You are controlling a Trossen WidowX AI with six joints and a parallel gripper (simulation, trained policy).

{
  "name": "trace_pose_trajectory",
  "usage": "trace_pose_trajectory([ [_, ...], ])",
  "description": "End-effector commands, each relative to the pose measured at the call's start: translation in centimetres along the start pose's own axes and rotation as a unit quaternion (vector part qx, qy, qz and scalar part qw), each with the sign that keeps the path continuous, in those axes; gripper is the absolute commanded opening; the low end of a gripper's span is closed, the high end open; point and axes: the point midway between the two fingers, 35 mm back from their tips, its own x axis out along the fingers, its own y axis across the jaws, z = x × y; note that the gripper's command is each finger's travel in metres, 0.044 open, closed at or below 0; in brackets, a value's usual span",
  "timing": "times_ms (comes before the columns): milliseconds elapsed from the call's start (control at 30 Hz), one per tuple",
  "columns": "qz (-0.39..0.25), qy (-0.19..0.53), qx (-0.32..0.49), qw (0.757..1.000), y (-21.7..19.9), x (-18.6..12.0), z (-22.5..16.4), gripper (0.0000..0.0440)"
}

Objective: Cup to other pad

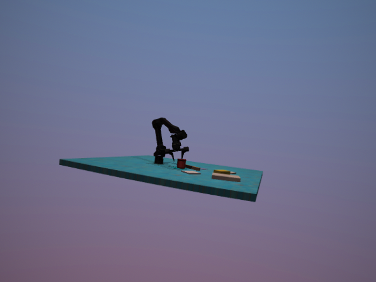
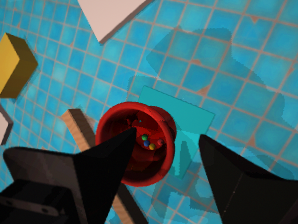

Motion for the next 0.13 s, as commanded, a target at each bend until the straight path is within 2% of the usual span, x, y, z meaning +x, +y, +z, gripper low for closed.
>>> trace_pose_trajectory([
  [0, 0.01, -0.005, 0.0, 1.0, -0.06, -0.73, 0.15, 0.0294],
  [100, 0.017, -0.012, 0.001, 1.0, -0.05, -1.42, 0.43, 0.0298],
])
